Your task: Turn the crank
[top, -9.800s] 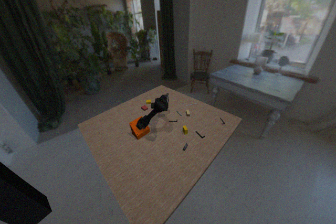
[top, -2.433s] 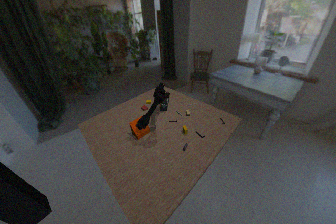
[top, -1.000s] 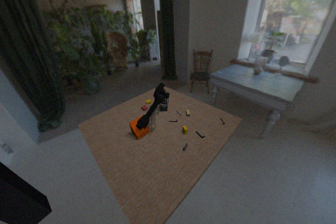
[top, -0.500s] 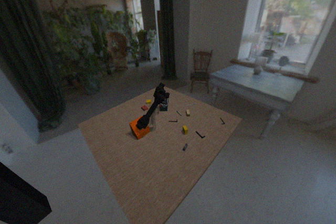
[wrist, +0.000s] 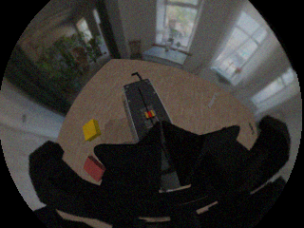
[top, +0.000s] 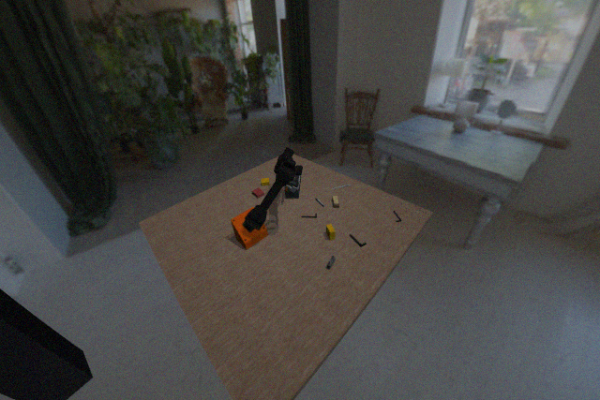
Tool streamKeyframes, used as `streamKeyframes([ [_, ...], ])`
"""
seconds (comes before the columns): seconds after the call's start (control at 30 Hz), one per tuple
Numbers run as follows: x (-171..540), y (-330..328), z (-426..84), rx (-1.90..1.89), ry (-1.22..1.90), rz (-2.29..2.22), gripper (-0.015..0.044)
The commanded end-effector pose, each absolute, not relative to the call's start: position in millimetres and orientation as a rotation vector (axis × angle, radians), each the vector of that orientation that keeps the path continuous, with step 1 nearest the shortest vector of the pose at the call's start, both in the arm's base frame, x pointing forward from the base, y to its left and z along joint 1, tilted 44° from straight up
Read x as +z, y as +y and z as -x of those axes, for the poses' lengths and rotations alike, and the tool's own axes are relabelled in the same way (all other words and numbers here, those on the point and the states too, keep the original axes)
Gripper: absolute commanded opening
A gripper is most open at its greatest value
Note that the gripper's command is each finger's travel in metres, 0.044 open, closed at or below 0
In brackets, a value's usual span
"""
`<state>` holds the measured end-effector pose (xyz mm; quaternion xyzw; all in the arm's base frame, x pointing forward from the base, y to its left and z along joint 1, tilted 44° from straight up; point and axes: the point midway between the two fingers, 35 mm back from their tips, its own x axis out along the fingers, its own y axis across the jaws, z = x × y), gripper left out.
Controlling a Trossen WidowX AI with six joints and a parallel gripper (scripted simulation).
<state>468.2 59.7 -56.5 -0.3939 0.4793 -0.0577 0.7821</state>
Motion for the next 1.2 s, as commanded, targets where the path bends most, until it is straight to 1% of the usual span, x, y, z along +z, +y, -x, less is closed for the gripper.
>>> streamKeyframes([
  [0.0, -56.4, 59.6, -468.2, -0.125, 1.035, 0.851, 0.0],
  [0.43, -56.5, 59.8, -468.2, -0.125, 1.035, 0.85, 0.0],
  [1.0, -56.5, 59.8, -468.2, -0.125, 1.035, 0.85, 0.044],
  [1.03, -56.5, 59.8, -468.2, -0.125, 1.035, 0.85, 0.044],
  [1.17, -56.5, 59.8, -468.2, -0.125, 1.035, 0.85, 0.0335],
])
